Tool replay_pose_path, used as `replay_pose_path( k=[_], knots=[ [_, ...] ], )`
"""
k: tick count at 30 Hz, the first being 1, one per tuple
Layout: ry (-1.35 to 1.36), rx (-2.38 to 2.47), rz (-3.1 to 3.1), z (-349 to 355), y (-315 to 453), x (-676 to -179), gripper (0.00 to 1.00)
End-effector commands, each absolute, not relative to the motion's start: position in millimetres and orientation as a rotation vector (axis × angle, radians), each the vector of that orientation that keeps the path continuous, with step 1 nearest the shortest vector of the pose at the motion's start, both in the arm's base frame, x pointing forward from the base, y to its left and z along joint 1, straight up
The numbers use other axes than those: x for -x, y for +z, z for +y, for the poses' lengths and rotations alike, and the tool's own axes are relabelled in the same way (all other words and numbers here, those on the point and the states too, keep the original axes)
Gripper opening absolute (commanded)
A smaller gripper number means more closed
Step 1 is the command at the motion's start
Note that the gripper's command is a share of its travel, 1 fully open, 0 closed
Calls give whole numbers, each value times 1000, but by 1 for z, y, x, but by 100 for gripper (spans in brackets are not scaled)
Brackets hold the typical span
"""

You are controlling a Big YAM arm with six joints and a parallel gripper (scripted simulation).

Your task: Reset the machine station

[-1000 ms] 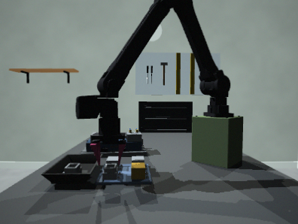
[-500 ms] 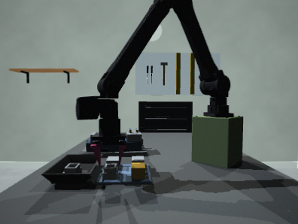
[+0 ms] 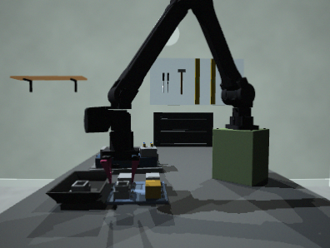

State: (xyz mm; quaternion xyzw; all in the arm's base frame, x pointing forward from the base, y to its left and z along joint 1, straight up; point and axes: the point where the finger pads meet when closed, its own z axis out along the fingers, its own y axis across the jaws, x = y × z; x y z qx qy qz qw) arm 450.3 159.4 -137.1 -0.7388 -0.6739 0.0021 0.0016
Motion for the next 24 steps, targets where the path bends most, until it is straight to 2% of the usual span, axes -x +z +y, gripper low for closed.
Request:
replay_pose_path(
  k=[1, 24],
  knots=[
    [2, 2320, -2117, 164, -136, -453, 64],
    [-68, 2333, -2129, 168, -121, -466, 64]
  ],
)
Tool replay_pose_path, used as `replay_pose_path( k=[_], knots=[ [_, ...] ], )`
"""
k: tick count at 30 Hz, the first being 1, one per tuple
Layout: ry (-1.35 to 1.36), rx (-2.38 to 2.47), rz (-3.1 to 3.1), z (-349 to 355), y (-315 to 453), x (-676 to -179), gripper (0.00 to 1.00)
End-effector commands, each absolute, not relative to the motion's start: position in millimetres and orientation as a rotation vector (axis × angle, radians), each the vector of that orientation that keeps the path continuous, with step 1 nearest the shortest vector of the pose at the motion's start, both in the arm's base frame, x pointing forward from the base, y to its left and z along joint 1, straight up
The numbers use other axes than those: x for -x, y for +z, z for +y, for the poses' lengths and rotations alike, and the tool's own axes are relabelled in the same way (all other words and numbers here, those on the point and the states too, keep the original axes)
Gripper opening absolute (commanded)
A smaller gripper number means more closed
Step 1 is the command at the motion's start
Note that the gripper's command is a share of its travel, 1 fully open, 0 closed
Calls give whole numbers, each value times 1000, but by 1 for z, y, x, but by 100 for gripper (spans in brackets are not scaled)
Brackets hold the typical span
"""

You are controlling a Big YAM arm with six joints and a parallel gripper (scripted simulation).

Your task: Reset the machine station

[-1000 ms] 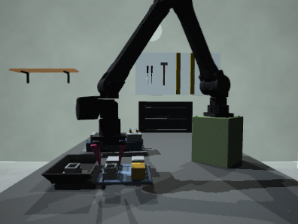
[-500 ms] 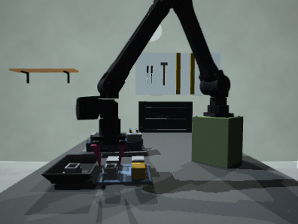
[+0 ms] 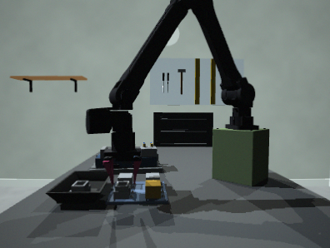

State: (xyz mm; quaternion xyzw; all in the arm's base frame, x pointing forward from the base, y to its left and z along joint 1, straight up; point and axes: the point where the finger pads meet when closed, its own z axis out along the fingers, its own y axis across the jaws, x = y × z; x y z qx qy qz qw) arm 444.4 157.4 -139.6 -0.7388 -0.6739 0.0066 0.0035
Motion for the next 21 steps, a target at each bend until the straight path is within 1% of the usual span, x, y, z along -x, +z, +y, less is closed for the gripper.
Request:
replay_pose_path(
  k=[1, 21],
  knots=[
    [-71, 2334, -2129, 169, -121, -467, 64],
    [-85, 2336, -2132, 170, -117, -471, 64]
  ],
)
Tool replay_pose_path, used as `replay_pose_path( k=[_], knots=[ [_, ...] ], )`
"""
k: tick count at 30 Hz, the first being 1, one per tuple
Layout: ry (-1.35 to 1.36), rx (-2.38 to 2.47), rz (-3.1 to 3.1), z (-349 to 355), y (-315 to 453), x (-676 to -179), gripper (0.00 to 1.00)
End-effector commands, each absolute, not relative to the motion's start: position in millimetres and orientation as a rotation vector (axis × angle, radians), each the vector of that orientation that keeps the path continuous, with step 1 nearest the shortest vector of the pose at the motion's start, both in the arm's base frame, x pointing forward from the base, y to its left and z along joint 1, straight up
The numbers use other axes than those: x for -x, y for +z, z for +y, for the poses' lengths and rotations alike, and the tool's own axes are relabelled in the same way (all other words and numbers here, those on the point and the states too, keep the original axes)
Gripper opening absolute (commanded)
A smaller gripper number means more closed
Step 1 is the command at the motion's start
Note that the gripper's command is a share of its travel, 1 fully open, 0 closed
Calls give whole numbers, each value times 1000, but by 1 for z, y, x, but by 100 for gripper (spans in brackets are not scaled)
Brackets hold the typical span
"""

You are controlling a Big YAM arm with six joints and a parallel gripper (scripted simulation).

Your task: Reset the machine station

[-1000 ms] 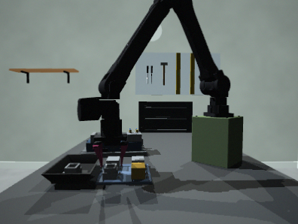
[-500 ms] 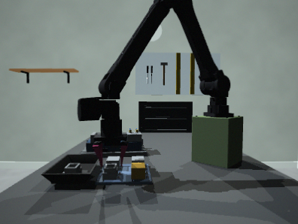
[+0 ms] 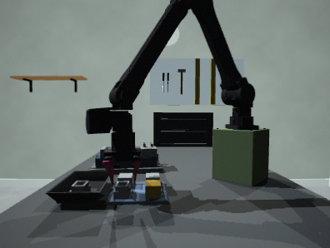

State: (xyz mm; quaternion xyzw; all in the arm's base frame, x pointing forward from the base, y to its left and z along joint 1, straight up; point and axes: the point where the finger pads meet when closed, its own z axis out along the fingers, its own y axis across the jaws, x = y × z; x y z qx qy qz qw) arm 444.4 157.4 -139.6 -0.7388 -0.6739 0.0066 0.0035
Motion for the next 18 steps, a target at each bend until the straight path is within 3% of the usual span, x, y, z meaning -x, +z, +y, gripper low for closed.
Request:
replay_pose_path(
  k=[1, 18],
  knots=[
    [-85, 2336, -2132, 170, -117, -471, 64],
    [-63, 2332, -2128, 170, -122, -471, 64]
  ],
)
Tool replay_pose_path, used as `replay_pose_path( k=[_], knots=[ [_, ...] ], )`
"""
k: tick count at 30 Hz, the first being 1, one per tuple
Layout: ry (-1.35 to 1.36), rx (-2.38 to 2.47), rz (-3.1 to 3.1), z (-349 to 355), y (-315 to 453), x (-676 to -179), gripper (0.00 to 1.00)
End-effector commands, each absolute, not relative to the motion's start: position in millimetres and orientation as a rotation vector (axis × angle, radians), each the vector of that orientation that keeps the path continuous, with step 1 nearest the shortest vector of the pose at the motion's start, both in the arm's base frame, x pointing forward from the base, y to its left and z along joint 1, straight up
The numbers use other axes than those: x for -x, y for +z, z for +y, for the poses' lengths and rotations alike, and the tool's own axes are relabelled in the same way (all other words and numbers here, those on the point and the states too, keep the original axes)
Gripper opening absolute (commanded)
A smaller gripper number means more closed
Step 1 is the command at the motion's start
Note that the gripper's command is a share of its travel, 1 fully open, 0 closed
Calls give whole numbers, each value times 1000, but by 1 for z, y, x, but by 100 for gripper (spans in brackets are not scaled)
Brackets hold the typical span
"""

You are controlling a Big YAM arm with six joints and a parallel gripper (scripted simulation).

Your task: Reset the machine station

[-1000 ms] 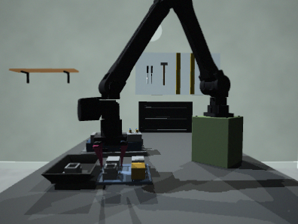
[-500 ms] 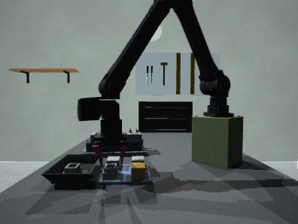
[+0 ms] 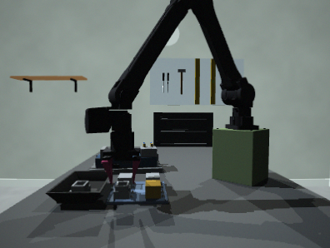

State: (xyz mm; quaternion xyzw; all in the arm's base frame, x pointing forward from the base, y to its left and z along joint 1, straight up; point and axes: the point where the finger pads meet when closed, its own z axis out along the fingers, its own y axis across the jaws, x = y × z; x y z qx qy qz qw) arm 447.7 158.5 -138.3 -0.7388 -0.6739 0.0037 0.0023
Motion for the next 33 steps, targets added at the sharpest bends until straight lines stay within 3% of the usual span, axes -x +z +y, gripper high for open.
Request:
replay_pose_path(
  k=[1, 33],
  knots=[
    [-57, 2331, -2127, 170, -123, -470, 64],
    [7, 2319, -2116, 164, -139, -454, 64]
  ],
)
